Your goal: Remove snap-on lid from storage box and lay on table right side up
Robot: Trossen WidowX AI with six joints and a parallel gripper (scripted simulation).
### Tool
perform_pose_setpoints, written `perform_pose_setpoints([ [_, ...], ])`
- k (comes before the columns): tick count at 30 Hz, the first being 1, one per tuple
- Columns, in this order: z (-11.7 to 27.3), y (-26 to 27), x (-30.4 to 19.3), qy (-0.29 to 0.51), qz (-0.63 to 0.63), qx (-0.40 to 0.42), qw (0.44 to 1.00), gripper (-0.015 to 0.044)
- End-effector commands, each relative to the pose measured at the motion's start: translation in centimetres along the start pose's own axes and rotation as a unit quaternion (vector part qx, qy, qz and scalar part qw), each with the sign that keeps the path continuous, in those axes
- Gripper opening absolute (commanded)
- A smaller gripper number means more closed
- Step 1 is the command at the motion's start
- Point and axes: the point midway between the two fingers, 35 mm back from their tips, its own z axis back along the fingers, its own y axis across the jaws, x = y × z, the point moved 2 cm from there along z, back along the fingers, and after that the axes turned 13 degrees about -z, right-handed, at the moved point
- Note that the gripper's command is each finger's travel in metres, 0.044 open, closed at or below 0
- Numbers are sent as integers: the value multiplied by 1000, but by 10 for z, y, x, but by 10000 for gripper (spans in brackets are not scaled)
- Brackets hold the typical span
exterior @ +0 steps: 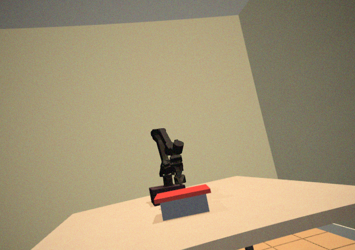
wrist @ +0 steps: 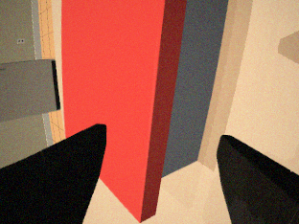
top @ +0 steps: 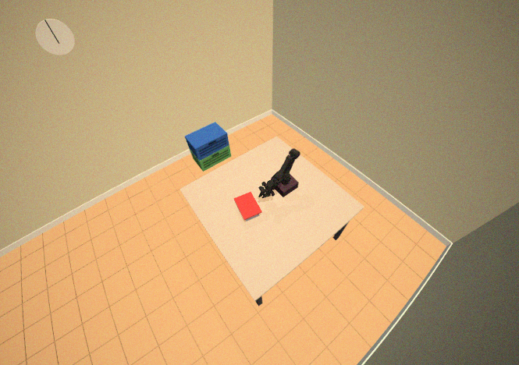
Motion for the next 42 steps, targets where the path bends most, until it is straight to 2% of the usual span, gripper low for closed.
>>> perform_pose_setpoints([
  [1,-2,1,0,-1,-3,4,1000,235],
  [42,-65,2,0,-1,-3,5,1000,235],
])
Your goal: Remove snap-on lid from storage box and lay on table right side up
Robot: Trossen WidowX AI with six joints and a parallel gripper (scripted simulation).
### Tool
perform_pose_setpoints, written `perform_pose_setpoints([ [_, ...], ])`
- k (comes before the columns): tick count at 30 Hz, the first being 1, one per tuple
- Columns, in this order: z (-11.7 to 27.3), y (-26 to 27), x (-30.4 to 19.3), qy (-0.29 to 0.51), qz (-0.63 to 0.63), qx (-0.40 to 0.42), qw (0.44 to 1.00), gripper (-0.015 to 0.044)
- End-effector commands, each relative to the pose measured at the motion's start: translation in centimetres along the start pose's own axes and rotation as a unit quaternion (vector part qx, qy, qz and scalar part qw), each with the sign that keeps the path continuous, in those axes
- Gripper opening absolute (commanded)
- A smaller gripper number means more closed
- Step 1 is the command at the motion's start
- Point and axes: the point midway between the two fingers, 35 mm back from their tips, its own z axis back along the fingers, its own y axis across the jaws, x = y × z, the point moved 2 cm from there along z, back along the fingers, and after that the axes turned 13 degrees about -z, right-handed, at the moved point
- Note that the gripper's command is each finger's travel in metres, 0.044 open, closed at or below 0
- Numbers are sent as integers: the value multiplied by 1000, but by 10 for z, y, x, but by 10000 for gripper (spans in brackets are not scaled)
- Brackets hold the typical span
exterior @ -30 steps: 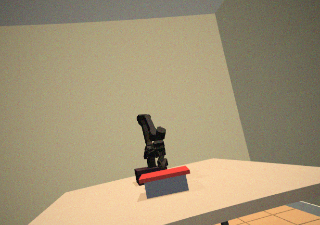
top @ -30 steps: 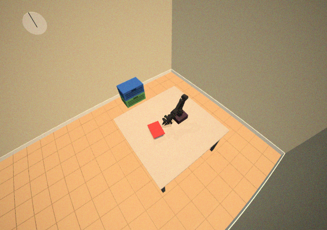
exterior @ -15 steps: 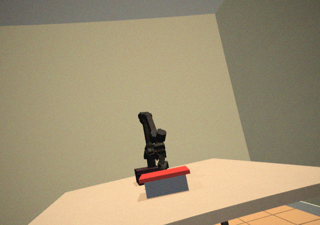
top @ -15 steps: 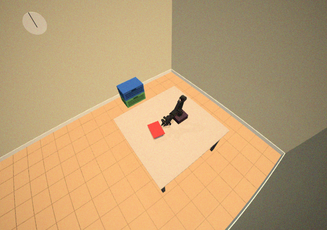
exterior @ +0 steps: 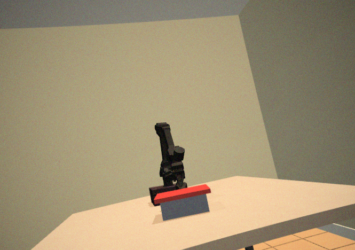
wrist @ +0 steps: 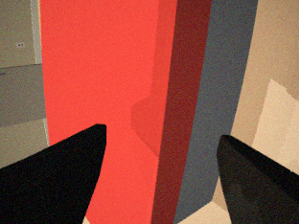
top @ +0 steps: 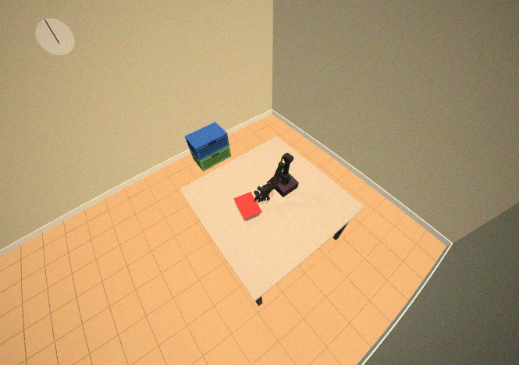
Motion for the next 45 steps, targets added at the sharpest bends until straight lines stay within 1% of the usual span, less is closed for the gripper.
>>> perform_pose_setpoints([
  [1,-6,0,0,3,2,0,1000,235],
  [5,-10,-1,0,3,2,0,1000,235],
  [7,-10,-1,0,3,2,0,1000,183],
  [20,-10,-1,0,3,2,0,1000,96],
  [23,-10,-1,0,3,2,0,1000,17],
  [24,-10,-1,0,3,2,0,1000,0],
  [45,-7,3,0,1,0,3,1000,0],
])
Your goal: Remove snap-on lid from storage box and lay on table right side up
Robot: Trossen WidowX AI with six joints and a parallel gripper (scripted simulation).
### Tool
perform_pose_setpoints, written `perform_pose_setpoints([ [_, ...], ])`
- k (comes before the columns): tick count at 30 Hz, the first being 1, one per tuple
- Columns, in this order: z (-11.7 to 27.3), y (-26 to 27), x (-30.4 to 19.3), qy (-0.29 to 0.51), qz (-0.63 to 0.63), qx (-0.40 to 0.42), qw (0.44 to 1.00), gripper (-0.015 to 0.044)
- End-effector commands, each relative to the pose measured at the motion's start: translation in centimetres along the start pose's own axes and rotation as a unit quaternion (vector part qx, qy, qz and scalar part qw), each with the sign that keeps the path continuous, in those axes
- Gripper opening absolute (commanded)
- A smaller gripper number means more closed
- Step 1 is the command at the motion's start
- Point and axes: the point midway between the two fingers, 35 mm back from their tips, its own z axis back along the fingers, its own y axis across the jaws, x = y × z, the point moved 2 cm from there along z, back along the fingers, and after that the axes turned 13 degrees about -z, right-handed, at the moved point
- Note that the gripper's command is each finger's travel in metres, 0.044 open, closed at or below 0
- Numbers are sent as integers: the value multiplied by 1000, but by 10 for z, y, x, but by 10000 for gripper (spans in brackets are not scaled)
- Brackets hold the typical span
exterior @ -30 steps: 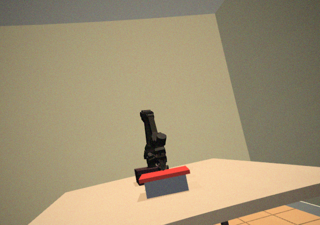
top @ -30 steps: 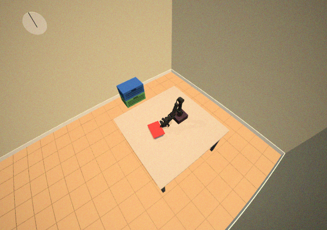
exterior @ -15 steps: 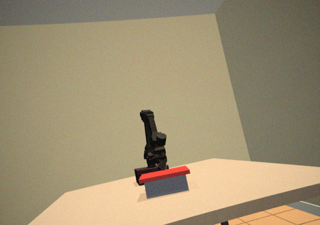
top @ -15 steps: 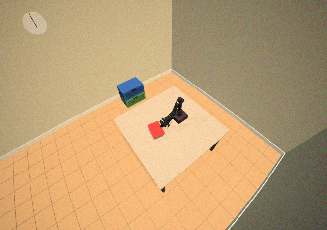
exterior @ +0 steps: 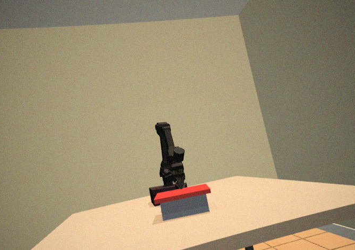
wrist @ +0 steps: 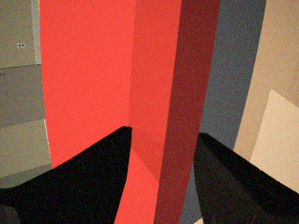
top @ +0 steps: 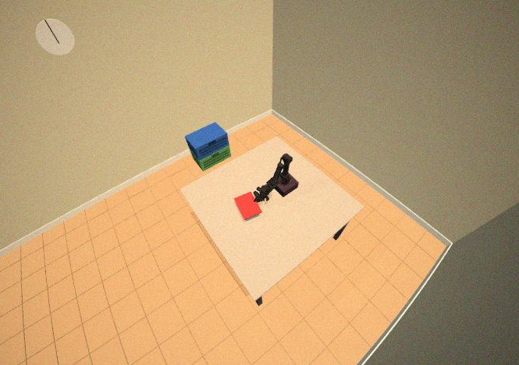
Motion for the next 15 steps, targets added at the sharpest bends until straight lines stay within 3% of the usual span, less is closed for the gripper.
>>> perform_pose_setpoints([
  [1,1,1,0,0,0,1,1000,0],
  [15,3,3,-1,0,0,1,1000,0],
])
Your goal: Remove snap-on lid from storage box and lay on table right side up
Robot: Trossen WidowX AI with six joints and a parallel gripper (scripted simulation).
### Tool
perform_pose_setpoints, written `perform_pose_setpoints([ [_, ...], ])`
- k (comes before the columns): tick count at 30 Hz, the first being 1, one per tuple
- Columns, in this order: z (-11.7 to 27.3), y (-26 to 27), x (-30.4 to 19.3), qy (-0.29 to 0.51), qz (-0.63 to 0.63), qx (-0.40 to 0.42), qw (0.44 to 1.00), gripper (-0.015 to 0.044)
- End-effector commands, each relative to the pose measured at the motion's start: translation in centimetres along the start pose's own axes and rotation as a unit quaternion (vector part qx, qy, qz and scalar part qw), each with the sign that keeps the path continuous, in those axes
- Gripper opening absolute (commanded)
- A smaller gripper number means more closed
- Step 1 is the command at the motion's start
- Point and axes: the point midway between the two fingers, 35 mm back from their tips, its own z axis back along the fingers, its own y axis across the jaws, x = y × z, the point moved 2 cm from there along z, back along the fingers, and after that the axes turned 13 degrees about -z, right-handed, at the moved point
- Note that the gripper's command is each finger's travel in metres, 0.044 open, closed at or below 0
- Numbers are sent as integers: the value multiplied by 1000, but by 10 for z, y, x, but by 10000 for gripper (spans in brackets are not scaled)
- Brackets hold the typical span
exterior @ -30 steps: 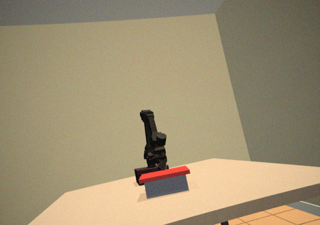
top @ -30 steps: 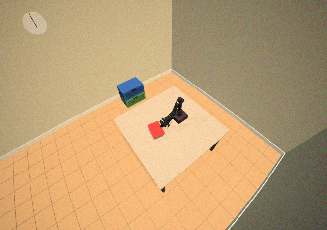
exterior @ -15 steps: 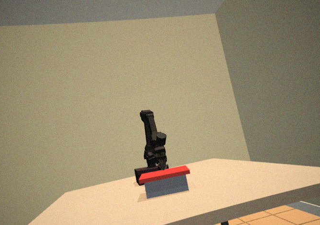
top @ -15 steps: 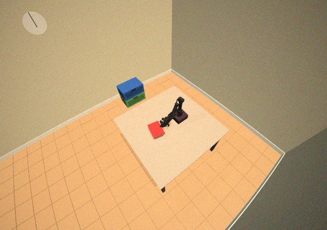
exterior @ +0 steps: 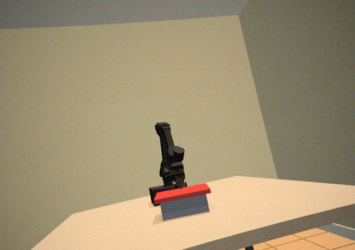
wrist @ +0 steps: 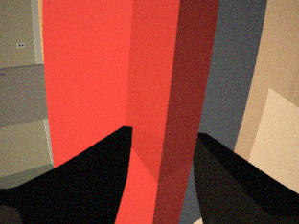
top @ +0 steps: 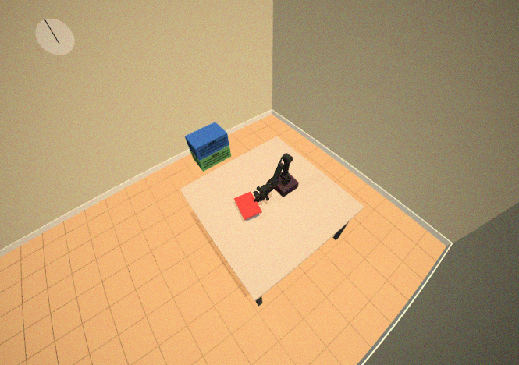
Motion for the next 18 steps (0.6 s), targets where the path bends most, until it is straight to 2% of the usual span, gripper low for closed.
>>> perform_pose_setpoints([
  [1,1,2,0,1,0,1,1000,0],
  [18,4,4,-1,1,0,1,1000,0],
])
